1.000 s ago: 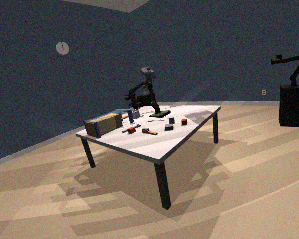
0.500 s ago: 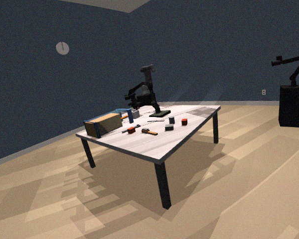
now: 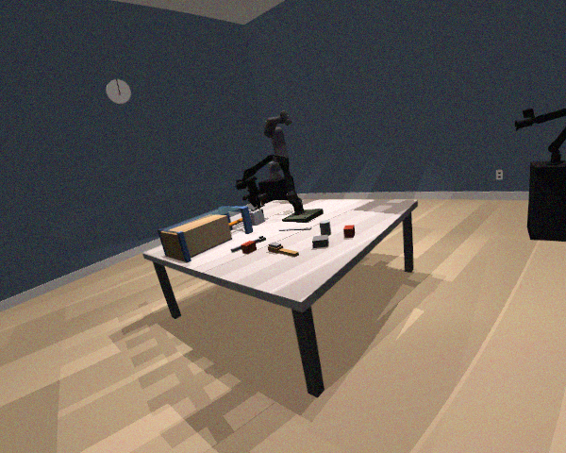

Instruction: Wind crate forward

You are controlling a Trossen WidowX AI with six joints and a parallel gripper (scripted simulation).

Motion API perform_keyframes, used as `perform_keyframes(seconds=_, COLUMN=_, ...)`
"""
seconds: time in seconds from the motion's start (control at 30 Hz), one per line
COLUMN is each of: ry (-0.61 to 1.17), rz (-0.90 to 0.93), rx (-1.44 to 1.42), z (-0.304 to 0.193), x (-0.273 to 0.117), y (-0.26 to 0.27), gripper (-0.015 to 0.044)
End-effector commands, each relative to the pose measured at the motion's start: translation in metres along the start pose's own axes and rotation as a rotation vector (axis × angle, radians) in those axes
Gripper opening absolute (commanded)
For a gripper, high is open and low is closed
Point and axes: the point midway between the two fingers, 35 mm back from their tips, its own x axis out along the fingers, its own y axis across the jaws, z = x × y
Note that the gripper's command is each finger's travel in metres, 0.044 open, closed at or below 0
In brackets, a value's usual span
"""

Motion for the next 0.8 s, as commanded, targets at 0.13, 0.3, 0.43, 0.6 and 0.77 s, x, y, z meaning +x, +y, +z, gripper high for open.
perform_keyframes(seconds=0.13, ry=0.001, rz=-0.014, rx=0.055, z=-0.0007, x=0.0041, y=-0.0030, gripper=0.0000)
perform_keyframes(seconds=0.3, ry=0.001, rz=-0.014, rx=0.055, z=-0.0007, x=0.0041, y=-0.0030, gripper=0.0000)
perform_keyframes(seconds=0.43, ry=0.001, rz=-0.014, rx=0.067, z=-0.0007, x=0.0040, y=-0.0033, gripper=0.0000)
perform_keyframes(seconds=0.6, ry=0.001, rz=-0.014, rx=0.067, z=-0.0007, x=0.0040, y=-0.0033, gripper=0.0000)
perform_keyframes(seconds=0.77, ry=0.001, rz=-0.014, rx=0.067, z=-0.0007, x=0.0040, y=-0.0033, gripper=0.0000)
